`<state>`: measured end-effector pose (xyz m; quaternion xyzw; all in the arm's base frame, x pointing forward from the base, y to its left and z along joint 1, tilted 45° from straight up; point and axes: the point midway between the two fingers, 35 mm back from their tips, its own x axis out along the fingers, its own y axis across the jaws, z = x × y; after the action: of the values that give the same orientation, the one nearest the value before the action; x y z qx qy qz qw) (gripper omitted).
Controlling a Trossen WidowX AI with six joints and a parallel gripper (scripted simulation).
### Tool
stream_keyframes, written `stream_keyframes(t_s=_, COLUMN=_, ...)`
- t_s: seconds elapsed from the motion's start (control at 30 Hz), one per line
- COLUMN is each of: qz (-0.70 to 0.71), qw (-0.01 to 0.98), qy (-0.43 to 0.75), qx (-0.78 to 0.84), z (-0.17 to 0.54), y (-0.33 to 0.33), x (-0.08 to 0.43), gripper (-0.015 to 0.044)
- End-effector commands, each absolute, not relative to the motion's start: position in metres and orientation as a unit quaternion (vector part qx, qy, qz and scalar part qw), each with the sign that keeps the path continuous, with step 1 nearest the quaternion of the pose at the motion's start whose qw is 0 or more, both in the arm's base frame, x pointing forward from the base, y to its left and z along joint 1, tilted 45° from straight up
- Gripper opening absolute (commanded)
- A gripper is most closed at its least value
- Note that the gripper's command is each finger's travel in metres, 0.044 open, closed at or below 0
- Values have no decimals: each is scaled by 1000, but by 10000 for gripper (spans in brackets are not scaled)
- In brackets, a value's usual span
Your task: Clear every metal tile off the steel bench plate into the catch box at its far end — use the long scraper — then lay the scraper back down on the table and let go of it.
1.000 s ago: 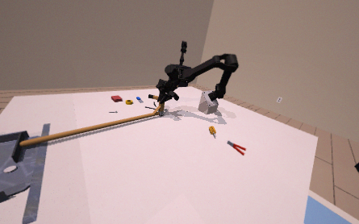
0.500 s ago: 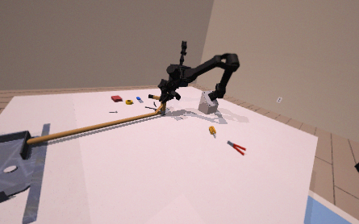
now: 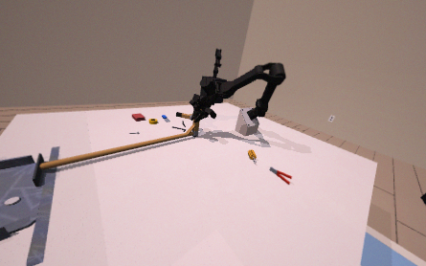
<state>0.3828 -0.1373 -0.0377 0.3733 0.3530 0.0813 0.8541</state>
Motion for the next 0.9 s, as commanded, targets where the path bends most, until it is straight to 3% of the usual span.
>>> stream_keyframes(t_s=0.0, qz=81, qw=855, qy=351, qx=373, z=-38, y=-137, x=377, gripper=0)
stream_keyframes(t_s=0.87, qz=81, qw=855, qy=350, qx=374, z=-38, y=-129, x=353, gripper=0)
